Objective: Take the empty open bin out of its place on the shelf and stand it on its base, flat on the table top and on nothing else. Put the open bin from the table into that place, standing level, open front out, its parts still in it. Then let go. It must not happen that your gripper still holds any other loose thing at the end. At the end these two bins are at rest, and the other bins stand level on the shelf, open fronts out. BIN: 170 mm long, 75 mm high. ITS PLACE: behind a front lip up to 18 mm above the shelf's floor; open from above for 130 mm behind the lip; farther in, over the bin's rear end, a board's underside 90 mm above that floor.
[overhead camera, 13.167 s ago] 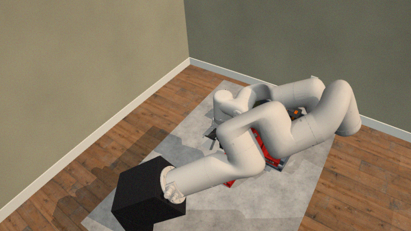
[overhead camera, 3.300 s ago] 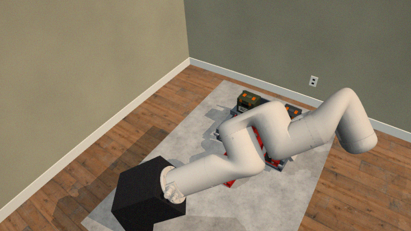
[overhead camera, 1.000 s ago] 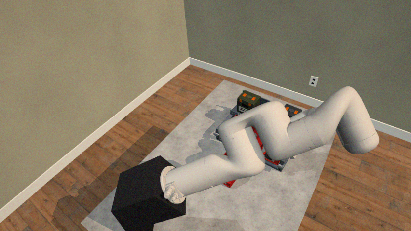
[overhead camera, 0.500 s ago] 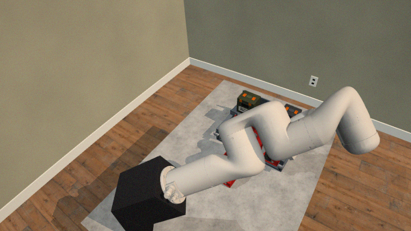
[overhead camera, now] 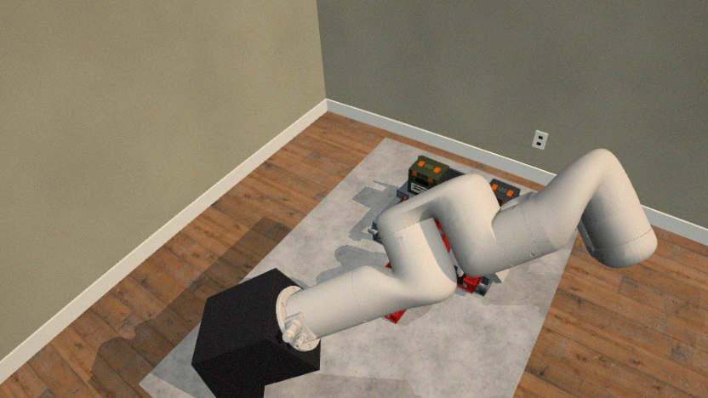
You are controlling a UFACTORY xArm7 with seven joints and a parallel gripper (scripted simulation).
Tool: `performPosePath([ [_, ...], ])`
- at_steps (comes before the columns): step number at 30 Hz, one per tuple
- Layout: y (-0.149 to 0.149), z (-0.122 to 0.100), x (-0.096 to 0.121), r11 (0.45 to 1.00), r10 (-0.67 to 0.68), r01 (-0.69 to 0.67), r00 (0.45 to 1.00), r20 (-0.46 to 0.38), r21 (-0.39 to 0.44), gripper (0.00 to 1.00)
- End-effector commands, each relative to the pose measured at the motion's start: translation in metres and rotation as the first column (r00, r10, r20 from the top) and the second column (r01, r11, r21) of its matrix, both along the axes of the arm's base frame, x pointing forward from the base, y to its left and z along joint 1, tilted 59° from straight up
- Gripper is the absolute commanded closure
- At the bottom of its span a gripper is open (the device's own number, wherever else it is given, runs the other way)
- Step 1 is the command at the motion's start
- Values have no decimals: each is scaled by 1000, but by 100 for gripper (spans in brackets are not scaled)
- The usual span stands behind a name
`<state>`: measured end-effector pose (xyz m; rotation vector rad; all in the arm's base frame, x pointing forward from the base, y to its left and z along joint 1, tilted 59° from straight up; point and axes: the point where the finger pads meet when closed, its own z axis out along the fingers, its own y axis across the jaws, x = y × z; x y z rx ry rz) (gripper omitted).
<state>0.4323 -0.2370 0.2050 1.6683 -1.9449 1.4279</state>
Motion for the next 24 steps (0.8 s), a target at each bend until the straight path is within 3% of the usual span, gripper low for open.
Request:
performPosePath([
  [1, 0, -2, -4, 1000, 3, -3, 1000, 2, -1, 100],
  [24, -6, -34, -55, 1000, 3, -3, 1000, 2, -1, 100],
])
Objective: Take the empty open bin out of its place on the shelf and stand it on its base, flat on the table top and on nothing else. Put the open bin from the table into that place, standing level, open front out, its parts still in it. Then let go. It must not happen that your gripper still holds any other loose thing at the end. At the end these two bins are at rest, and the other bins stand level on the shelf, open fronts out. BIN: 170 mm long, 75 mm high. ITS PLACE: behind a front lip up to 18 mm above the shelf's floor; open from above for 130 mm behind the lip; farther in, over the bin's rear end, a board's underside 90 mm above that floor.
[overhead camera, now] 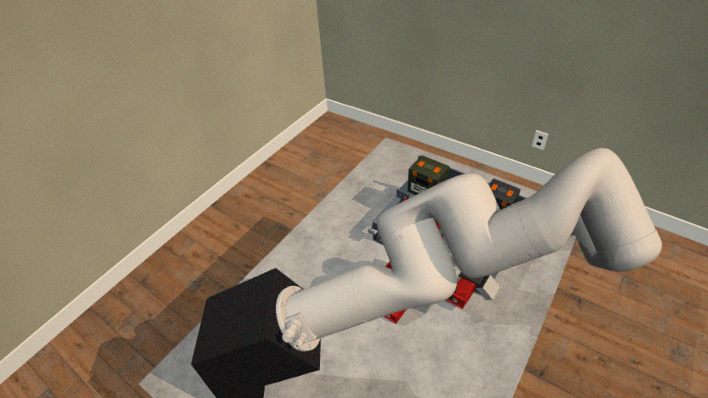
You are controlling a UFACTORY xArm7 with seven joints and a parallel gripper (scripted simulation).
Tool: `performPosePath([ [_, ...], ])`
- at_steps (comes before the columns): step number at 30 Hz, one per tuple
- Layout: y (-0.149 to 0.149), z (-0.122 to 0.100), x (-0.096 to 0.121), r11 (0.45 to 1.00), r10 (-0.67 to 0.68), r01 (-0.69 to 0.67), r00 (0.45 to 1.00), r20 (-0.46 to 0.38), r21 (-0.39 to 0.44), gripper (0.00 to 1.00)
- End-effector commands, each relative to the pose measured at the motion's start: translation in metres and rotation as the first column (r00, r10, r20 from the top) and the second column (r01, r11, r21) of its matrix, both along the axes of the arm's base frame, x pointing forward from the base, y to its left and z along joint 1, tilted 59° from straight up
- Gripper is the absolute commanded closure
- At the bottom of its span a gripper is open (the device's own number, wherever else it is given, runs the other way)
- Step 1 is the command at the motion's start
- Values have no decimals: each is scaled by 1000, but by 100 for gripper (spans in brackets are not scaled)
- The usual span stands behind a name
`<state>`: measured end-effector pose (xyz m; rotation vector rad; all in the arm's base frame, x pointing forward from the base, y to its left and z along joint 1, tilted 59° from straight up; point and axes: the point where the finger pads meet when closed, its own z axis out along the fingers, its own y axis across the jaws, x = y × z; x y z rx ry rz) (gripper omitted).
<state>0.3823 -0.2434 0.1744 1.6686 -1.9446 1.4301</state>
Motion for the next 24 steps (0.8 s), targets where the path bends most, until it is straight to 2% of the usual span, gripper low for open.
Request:
performPosePath([
  [1, 0, -5, -8, 1000, 2, -2, 1000, 1, 0, 100],
  [10, -3, -17, -27, 1000, 2, -2, 1000, 1, 0, 100],
  [24, -5, -28, -45, 1000, 2, -2, 1000, 1, 0, 100],
])
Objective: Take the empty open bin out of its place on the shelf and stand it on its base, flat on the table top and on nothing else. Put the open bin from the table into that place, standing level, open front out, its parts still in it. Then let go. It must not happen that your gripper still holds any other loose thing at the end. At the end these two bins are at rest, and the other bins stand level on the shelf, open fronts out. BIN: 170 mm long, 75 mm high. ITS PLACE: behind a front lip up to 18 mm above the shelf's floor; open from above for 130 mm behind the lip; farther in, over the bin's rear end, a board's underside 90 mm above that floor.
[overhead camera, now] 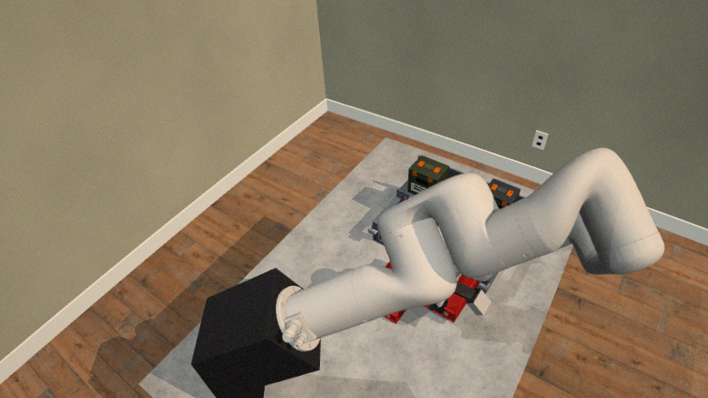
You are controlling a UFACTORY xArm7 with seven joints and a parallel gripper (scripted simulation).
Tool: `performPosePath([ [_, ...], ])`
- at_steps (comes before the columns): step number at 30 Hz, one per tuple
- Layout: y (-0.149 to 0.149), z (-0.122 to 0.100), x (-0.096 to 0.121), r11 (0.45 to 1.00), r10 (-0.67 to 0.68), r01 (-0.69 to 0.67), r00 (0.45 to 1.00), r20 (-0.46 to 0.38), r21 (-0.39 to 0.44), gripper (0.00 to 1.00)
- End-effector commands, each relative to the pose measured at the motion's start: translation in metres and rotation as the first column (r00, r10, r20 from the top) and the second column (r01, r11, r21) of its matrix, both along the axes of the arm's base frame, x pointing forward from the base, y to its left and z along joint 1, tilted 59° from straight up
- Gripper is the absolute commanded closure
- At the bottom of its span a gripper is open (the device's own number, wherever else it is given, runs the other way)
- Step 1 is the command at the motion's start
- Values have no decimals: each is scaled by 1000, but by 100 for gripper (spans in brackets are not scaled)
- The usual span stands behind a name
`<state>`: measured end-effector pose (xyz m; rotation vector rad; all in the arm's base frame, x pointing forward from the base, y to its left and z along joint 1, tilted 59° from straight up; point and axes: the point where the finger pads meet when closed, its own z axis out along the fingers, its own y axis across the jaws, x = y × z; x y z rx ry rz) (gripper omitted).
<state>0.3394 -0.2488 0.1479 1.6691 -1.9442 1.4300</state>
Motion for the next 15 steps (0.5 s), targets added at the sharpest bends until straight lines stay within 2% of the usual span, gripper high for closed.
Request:
performPosePath([
  [1, 0, -2, -3, 1000, 2, -2, 1000, 1, 0, 100],
  [15, -1, -6, -9, 1000, 2, -2, 1000, 1, 0, 100],
])
